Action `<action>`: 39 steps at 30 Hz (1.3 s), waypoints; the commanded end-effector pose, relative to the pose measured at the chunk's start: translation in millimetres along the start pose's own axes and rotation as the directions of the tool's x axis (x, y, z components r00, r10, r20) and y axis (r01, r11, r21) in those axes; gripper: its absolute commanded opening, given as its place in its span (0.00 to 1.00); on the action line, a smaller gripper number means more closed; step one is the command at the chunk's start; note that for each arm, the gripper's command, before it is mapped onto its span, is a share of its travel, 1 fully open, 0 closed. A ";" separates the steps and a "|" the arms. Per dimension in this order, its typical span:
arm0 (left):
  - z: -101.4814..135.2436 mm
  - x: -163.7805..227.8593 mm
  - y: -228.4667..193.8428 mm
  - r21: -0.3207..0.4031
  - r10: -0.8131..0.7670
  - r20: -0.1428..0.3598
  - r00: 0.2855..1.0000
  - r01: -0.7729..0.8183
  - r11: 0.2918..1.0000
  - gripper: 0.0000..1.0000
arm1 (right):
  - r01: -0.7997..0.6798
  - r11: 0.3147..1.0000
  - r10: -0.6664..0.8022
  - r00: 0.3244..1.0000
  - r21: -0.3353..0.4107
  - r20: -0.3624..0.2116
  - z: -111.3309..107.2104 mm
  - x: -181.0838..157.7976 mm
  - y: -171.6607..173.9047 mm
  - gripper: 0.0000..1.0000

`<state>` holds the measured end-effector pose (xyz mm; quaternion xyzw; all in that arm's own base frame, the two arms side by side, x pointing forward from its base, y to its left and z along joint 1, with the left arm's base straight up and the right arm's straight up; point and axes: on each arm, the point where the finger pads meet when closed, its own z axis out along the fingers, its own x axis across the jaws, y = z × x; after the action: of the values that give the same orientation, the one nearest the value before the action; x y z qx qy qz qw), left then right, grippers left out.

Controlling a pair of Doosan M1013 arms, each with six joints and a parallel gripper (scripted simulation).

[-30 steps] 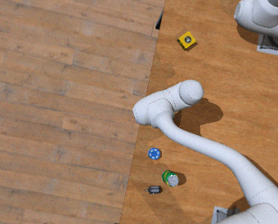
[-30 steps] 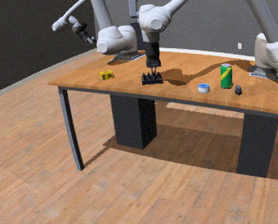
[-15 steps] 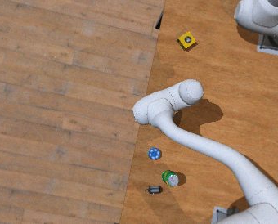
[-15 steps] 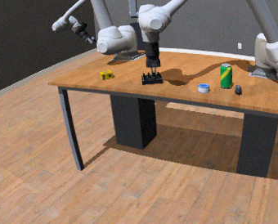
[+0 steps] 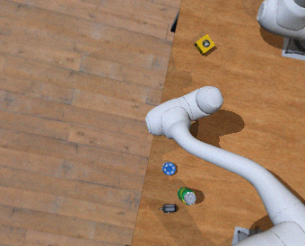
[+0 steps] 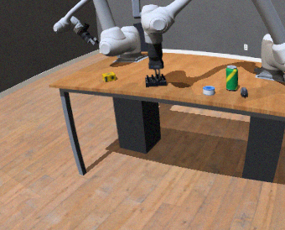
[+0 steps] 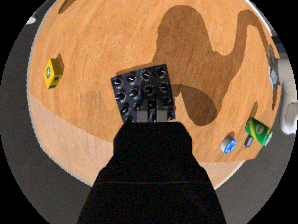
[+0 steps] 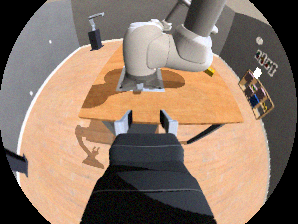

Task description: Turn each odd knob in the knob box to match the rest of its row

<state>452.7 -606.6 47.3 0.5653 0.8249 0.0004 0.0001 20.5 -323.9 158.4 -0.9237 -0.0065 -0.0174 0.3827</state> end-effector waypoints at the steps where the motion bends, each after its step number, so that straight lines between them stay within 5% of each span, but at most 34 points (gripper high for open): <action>1: -1.0 -0.4 0.3 0.000 0.066 0.002 0.998 -0.066 0.998 0.30 | 0.000 1.000 0.000 1.000 -0.001 0.000 -0.4 0.1 -0.1 1.00; 18: -1.1 -0.4 0.3 -0.001 0.406 0.002 0.914 -0.406 0.914 0.30 | 0.000 1.000 0.000 1.000 -0.001 0.000 -0.4 0.1 -0.1 1.00; 28: -1.1 -0.5 0.3 -0.001 0.592 0.001 0.806 -0.592 0.806 0.30 | 0.000 1.000 0.000 1.000 -0.001 0.000 -0.4 0.1 -0.1 1.00; 39: -1.1 -0.5 0.2 -0.001 0.797 0.001 0.604 -0.797 0.604 0.30 | 0.000 1.000 0.000 1.000 -0.001 0.000 -0.4 0.1 -0.1 1.00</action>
<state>452.8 -606.6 47.3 0.8541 0.5201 0.0018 -0.0001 20.5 -323.9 158.4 -0.9237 -0.0065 -0.0174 0.3827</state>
